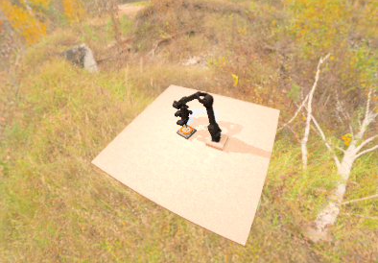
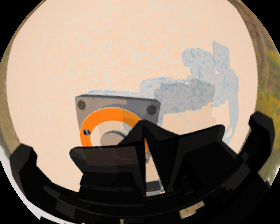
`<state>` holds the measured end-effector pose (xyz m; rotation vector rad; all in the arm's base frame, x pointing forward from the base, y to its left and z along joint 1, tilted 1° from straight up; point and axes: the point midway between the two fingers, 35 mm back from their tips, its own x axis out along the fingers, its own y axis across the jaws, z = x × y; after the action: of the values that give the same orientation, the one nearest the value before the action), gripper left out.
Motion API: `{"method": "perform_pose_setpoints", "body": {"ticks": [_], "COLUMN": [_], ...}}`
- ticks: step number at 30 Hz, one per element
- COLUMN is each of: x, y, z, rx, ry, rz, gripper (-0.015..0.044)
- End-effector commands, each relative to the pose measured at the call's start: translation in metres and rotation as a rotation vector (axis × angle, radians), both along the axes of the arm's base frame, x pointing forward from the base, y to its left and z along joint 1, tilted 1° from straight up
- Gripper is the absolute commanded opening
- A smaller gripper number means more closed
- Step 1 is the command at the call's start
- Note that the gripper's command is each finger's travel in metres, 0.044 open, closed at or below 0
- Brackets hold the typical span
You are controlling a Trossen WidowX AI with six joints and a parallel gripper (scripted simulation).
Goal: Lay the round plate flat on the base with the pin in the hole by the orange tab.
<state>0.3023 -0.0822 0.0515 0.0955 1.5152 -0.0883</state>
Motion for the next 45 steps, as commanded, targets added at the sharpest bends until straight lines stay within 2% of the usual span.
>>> {"method": "perform_pose_setpoints", "body": {"ticks": [1, 45], "x": [-0.008, -0.040], "y": [-0.002, -0.003], "z": [-0.003, -0.004], "rx": [-0.002, -0.002], "ry": [0.017, 0.019], "rz": [0.002, 0.002], "gripper": [0.0000, 0.0000]}}
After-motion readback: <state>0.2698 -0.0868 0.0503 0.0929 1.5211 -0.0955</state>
